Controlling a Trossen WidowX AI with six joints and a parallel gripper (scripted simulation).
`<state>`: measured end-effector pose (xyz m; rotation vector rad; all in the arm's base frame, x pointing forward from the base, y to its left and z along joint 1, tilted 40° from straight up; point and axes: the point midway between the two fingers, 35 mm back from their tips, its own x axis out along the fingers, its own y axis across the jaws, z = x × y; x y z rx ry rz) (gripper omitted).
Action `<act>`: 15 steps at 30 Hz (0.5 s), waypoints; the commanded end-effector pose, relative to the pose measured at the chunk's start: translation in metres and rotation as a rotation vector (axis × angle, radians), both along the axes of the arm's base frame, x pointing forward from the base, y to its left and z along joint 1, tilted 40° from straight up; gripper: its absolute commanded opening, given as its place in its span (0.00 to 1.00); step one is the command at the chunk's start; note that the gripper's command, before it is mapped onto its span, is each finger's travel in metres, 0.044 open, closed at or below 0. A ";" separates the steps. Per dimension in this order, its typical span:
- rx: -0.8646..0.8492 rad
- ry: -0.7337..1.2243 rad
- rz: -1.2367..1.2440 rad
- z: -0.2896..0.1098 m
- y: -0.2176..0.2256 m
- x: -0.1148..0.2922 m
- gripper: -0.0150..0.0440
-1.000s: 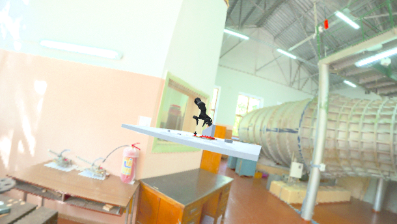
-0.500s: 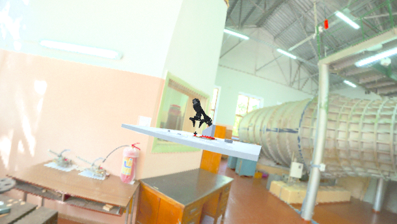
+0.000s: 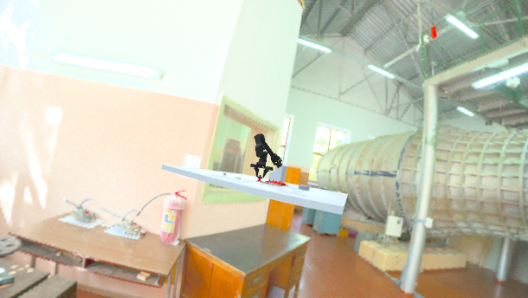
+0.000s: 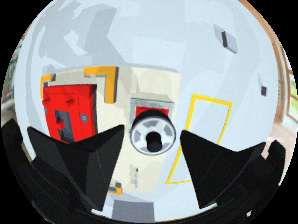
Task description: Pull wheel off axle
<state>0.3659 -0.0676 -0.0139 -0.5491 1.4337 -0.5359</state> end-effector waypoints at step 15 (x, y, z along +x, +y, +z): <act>0.000 0.000 -0.002 0.001 0.001 0.000 0.26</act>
